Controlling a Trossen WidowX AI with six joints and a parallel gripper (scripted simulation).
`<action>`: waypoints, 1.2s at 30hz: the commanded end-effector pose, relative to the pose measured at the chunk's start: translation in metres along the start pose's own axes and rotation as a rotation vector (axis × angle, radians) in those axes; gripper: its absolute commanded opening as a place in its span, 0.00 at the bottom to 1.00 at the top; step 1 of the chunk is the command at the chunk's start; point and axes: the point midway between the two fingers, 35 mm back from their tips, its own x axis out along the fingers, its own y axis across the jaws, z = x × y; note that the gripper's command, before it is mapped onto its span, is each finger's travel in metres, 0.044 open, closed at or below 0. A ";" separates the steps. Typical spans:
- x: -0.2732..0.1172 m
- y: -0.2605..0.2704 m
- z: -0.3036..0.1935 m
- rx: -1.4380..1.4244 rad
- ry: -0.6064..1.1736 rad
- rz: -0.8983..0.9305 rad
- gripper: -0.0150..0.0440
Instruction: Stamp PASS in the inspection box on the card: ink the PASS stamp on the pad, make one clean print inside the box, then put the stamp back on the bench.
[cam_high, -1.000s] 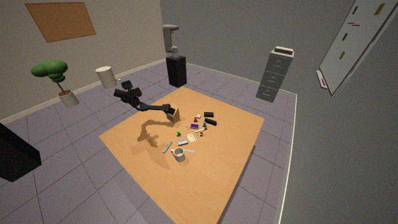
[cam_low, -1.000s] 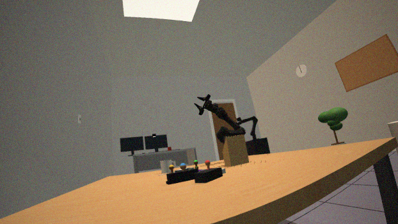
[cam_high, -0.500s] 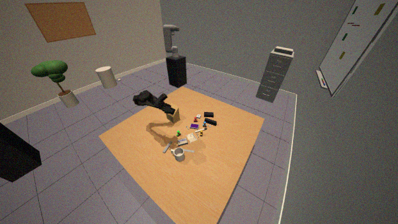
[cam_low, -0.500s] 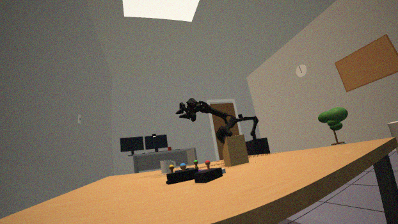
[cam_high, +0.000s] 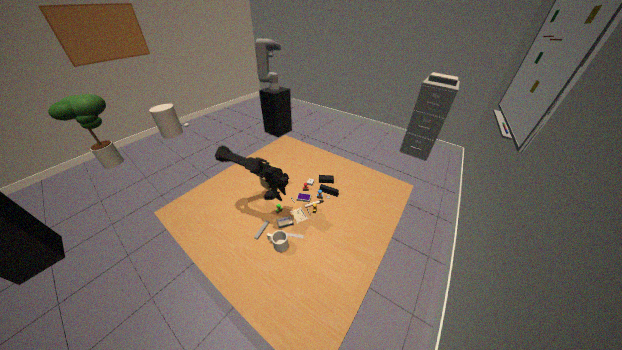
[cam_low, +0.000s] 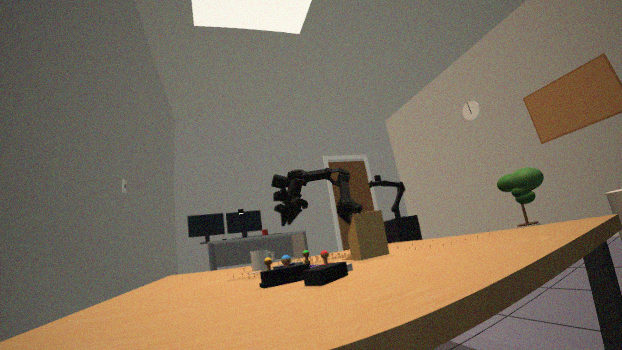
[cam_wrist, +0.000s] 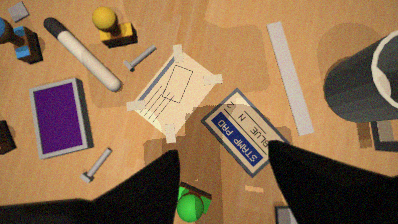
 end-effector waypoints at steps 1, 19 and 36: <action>0.049 0.029 -0.050 0.249 0.328 -0.025 0.62; 0.065 0.034 -0.073 0.315 0.412 -0.051 0.62; 0.091 0.034 -0.083 0.316 0.411 -0.049 0.62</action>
